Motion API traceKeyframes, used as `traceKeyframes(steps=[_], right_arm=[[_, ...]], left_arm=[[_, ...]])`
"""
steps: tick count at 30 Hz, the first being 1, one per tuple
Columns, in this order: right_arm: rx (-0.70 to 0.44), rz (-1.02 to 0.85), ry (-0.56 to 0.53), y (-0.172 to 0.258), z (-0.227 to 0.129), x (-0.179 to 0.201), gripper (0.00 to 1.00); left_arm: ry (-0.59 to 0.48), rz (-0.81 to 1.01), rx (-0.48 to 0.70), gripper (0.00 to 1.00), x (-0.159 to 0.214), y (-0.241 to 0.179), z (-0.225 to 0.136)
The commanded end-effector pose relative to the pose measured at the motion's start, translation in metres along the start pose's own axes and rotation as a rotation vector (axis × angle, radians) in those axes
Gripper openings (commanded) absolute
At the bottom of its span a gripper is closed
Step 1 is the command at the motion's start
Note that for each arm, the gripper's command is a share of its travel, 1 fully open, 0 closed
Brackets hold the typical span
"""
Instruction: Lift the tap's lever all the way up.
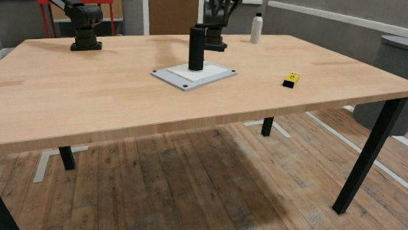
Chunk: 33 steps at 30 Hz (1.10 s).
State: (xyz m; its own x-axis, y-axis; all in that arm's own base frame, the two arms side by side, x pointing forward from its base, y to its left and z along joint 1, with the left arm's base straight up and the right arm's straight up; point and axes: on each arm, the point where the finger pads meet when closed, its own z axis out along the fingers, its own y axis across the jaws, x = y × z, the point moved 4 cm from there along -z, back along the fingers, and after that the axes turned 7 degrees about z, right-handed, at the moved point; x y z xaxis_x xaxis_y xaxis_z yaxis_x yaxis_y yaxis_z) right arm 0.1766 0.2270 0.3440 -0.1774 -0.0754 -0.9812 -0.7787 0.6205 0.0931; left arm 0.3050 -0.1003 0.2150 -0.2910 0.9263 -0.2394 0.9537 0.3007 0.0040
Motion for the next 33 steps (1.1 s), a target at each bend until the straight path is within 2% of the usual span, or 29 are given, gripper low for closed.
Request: traceKeyframes(steps=[1, 6, 11, 20, 26, 28, 33], right_arm=[[-0.007, 0.027, -0.028, 0.004, 0.002, -0.014, 1.00], [0.000, 0.028, -0.018, 0.002, 0.002, -0.012, 1.00], [0.000, 0.028, -0.018, 0.002, 0.002, -0.012, 1.00], [0.000, 0.028, -0.018, 0.002, 0.002, -0.012, 1.00], [0.000, 0.028, -0.018, 0.002, 0.002, -0.012, 1.00], [0.000, 0.028, -0.018, 0.002, 0.002, -0.012, 1.00], [0.000, 0.028, -0.018, 0.002, 0.002, -0.012, 1.00]], left_arm=[[-0.041, 0.063, -0.051, 0.53, -0.007, 0.015, -0.012], [-0.041, 0.050, -0.050, 0.53, -0.008, 0.015, -0.012], [-0.020, 0.057, -0.011, 0.53, -0.006, 0.007, 0.010], [-0.038, 0.069, -0.044, 0.43, -0.014, 0.014, 0.008], [-0.018, 0.049, -0.011, 0.35, -0.007, 0.008, 0.030], [-0.038, 0.062, -0.045, 0.33, -0.014, 0.014, 0.018], [-0.045, 0.066, -0.054, 0.26, -0.013, 0.012, 0.014]])
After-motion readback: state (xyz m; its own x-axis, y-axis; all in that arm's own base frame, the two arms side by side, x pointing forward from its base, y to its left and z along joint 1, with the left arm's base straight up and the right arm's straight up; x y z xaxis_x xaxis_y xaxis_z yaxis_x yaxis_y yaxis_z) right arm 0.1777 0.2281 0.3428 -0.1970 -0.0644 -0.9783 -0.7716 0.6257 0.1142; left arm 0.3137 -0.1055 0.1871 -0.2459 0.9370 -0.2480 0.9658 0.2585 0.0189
